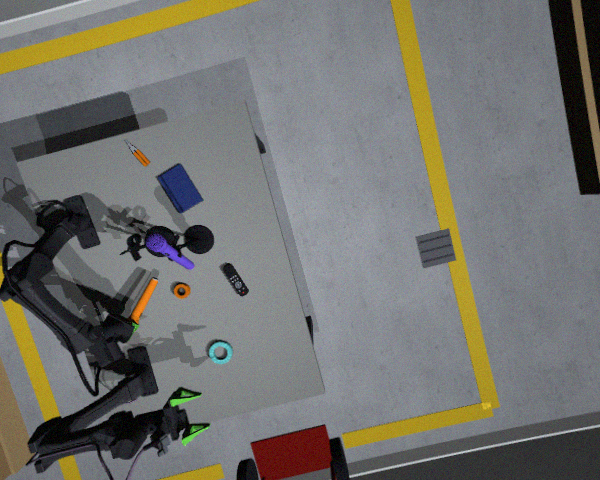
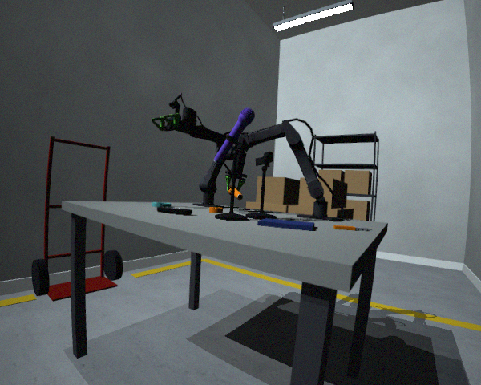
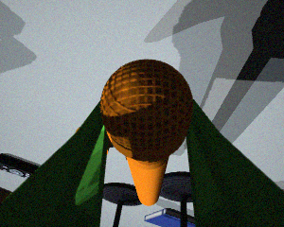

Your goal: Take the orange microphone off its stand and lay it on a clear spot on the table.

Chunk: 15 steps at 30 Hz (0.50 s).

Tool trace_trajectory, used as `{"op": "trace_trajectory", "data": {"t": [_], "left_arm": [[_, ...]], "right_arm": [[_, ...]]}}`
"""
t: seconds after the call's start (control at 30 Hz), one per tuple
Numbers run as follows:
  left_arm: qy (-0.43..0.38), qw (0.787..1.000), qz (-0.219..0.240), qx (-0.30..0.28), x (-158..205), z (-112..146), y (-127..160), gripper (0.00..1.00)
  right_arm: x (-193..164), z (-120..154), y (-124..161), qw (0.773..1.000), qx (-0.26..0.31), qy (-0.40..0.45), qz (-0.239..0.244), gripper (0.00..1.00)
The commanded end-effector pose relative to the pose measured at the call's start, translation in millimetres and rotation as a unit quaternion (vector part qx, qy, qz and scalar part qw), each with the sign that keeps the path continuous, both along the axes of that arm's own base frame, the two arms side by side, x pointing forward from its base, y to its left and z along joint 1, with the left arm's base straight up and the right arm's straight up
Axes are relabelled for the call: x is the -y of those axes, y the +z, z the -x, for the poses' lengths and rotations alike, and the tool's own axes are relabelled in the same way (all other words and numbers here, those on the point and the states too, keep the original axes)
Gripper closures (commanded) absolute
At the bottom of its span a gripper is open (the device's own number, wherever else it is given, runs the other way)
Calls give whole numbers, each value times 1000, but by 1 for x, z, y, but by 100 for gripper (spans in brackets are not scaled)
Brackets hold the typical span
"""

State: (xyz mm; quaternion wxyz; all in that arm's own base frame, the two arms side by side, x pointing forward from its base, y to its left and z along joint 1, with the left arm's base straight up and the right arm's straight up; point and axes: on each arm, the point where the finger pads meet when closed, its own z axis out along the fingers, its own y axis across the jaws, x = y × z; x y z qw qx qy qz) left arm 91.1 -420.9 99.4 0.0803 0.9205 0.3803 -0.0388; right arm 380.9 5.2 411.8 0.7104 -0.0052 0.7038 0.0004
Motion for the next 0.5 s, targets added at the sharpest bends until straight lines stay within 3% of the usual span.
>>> {"op": "trace_trajectory", "data": {"t": [0.0, 0.1, 0.23, 0.27, 0.4, 0.43, 0.47], "left_arm": [[-38, 999, -23, 3, 1, 8, -1, 100], [-57, 997, -47, -1, -2, 14, -12, 100], [-56, 998, -37, 3, 0, 9, -1, 100], [-56, 997, -56, -2, -2, 9, -16, 100], [-52, 998, -44, 2, 2, 9, -11, 100], [-51, 997, -64, -5, 1, 16, -29, 100], [-50, 997, -62, -4, 2, 16, -27, 100]], "right_arm": [[3, 4, 6, 1000, 8, -6, 3, 2], [3, 4, 6, 1000, 8, -6, 3, 2], [3, 4, 6, 1000, 8, -6, 3, 2], [3, 4, 6, 1000, 8, -6, 3, 2], [3, 4, 6, 1000, 8, -6, 3, 2], [3, 4, 6, 1000, 8, -6, 3, 2], [3, 4, 6, 1000, 8, -6, 3, 2]]}}
